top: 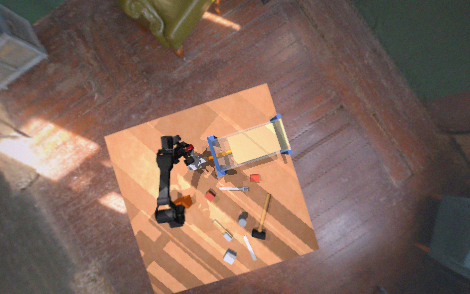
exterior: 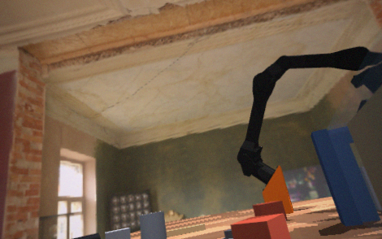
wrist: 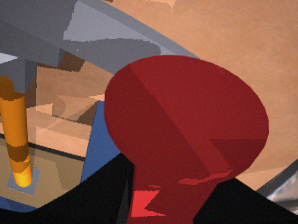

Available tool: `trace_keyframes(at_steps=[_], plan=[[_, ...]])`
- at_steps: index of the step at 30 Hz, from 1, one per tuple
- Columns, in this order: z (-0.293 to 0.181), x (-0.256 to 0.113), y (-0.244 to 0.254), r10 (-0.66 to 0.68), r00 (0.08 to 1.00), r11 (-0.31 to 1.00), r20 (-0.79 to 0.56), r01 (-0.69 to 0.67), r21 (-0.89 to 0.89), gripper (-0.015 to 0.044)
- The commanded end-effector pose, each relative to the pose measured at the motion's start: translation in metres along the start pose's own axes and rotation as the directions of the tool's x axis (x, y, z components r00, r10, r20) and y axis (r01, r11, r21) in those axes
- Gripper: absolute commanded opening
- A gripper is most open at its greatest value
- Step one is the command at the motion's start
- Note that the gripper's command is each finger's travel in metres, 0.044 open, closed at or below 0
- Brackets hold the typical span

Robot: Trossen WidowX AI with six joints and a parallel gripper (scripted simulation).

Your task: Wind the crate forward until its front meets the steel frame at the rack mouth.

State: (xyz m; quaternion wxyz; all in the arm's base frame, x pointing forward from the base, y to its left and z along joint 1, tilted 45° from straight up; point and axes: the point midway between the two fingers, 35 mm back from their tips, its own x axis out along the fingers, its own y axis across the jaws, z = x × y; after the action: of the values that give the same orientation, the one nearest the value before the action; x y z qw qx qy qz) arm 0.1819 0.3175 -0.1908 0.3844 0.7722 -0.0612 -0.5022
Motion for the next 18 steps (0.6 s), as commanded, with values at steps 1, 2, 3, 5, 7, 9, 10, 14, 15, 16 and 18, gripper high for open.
trace_keyframes(at_steps=[1, 2, 3, 5, 7, 9, 10, 14, 15, 16, 18], plan=[[0.021, -0.004, -0.008, -0.006, 1.0, 1.0, 0.029, 0.007, -0.029, 0.0], [0.022, -0.004, -0.008, -0.006, 1.0, 1.0, 0.029, 0.007, -0.029, 0.0], [0.024, -0.005, -0.009, -0.006, 1.0, 1.0, 0.029, 0.007, -0.029, 0.0], [0.026, -0.006, -0.009, -0.007, 1.0, 1.0, 0.029, 0.007, -0.029, 0.0], [0.028, -0.007, -0.01, -0.007, 1.0, 1.0, 0.029, 0.008, -0.029, 0.0], [0.031, -0.008, -0.01, -0.007, 1.0, 1.0, 0.03, 0.008, -0.029, 0.0], [0.031, -0.009, -0.011, -0.007, 1.0, 1.0, 0.03, 0.008, -0.029, 0.0], [0.036, -0.011, -0.011, -0.007, 1.0, 1.0, 0.03, 0.008, -0.03, 0.0], [0.038, -0.012, -0.011, -0.007, 1.0, 1.0, 0.03, 0.008, -0.03, 0.0], [0.039, -0.012, -0.011, -0.007, 1.0, 1.0, 0.03, 0.008, -0.03, 0.0], [0.041, -0.013, -0.012, -0.008, 1.0, 1.0, 0.03, 0.008, -0.03, 0.0]])
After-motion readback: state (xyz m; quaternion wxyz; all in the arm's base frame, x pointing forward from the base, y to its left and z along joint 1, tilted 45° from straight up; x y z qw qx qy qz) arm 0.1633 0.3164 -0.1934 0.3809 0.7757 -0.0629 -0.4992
